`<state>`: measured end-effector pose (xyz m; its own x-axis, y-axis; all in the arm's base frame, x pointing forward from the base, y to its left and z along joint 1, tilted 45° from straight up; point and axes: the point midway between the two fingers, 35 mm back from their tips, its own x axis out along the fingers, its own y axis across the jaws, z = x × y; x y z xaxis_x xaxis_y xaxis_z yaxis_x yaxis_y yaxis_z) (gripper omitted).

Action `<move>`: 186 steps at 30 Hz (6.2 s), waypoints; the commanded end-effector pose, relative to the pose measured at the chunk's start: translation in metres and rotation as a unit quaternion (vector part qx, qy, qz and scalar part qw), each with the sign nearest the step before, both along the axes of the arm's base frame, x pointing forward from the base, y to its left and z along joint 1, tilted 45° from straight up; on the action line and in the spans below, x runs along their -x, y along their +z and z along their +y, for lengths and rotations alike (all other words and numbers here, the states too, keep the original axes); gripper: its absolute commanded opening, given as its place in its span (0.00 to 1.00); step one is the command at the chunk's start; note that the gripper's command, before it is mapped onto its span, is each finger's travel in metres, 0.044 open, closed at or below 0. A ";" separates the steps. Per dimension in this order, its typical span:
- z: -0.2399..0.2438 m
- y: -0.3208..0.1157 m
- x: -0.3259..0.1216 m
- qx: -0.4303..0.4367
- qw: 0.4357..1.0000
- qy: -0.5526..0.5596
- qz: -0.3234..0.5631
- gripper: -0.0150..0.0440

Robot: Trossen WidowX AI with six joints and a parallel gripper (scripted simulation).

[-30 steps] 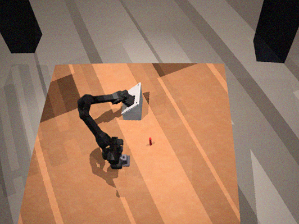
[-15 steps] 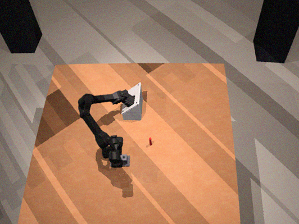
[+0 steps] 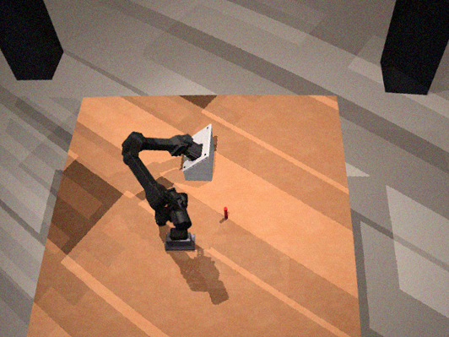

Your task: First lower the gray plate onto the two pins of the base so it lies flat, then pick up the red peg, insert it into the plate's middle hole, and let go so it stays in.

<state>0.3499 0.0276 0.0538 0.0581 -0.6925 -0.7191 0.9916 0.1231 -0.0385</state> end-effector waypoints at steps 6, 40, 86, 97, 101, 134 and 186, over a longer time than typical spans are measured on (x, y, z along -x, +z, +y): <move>0.090 -0.087 0.081 0.001 0.987 0.112 0.112 1.00; 0.054 -0.166 0.117 0.015 0.977 0.149 0.151 1.00; 0.034 -0.185 0.117 0.016 0.977 0.149 0.151 0.25; 0.058 -0.165 0.115 0.014 0.977 0.150 0.151 0.25; 0.067 -0.157 0.115 0.013 0.977 0.150 0.151 0.25; 0.067 -0.111 0.074 0.006 0.976 0.154 0.156 0.25; -0.020 -0.021 -0.001 0.012 0.977 0.152 0.150 0.25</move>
